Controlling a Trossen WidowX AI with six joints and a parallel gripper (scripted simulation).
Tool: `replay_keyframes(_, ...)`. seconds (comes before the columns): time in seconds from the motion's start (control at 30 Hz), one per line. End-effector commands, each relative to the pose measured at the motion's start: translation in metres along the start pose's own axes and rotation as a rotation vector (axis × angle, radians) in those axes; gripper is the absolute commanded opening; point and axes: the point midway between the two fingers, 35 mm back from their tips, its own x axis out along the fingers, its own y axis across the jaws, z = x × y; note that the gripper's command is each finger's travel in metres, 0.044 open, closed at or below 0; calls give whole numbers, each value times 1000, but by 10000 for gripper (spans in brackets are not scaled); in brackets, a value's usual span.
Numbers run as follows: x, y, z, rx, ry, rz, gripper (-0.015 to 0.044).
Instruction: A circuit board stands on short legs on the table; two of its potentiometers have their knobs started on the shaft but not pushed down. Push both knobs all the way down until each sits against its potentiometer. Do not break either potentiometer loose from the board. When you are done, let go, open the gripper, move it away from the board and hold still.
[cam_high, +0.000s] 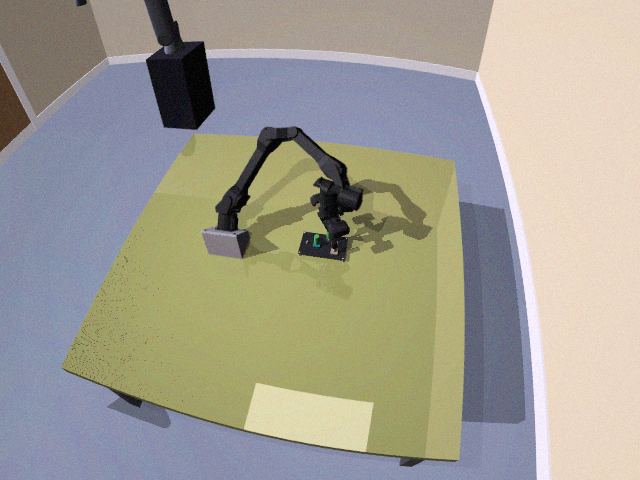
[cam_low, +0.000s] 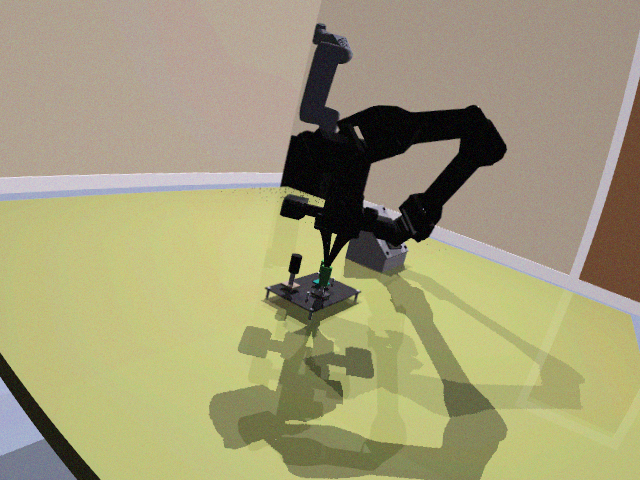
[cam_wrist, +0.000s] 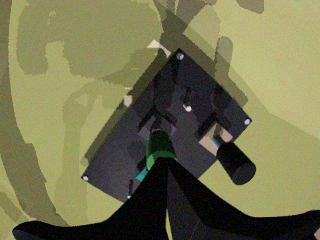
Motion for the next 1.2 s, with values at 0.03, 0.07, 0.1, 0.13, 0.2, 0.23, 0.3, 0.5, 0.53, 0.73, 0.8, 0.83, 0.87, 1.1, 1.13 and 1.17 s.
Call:
replay_keyframes(0.03,7,2,1,-4,4,8,0)
replay_keyframes(0.07,7,2,1,-4,4,8,0)
replay_keyframes(0.1,8,2,1,-4,4,8,0)
replay_keyframes(0.13,8,2,1,-4,4,8,0)
replay_keyframes(0.2,10,2,1,-4,4,8,0)
replay_keyframes(0.23,10,2,1,-4,4,8,0)
replay_keyframes(0.3,10,2,1,-4,4,8,0)
replay_keyframes(0.5,10,2,1,-4,4,8,0)
replay_keyframes(0.53,10,2,1,-4,4,8,0)
replay_keyframes(0.73,13,2,1,-4,4,8,0)
replay_keyframes(0.8,13,2,1,-4,4,8,0)
replay_keyframes(0.83,13,2,1,-4,4,8,0)
replay_keyframes(0.87,13,2,1,-4,4,8,0)
replay_keyframes(1.1,15,2,1,-4,4,8,0)
replay_keyframes(1.13,15,2,1,-4,4,8,0)
replay_keyframes(1.17,16,2,1,-4,3,8,0)
